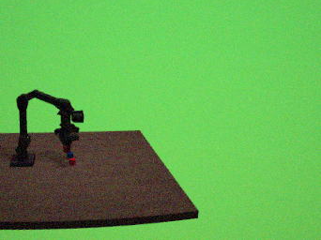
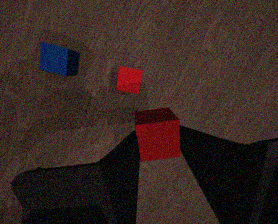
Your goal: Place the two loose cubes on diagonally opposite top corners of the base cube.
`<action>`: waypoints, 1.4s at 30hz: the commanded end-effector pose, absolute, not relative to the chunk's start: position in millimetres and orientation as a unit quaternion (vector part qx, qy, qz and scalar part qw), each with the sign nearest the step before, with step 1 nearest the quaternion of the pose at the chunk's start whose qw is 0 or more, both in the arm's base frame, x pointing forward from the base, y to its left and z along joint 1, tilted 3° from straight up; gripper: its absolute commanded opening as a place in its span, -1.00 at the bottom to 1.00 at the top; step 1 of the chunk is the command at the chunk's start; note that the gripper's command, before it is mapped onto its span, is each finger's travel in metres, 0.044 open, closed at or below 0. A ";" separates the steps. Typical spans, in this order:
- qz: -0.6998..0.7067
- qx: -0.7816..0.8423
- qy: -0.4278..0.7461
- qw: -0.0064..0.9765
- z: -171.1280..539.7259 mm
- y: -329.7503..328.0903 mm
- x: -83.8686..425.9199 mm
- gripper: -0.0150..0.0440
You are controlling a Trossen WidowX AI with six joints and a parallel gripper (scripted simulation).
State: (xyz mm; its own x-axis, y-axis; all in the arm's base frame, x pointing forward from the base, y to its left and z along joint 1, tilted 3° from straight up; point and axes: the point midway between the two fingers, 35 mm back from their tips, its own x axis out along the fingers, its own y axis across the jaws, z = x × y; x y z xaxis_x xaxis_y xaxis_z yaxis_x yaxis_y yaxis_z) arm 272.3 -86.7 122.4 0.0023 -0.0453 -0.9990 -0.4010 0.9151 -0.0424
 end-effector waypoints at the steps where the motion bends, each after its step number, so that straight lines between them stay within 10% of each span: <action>1: 0.145 -0.172 0.692 0.686 117.0 -72.3 276.4 -0.14; 42: 0.263 -0.282 0.657 0.648 88.0 36.9 289.6 -0.14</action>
State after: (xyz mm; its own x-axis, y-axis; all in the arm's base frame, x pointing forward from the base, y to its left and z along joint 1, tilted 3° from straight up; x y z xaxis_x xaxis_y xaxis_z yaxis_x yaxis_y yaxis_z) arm 290.4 34.9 89.6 0.0014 -0.0335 -0.9994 -0.7116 0.7022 -0.0245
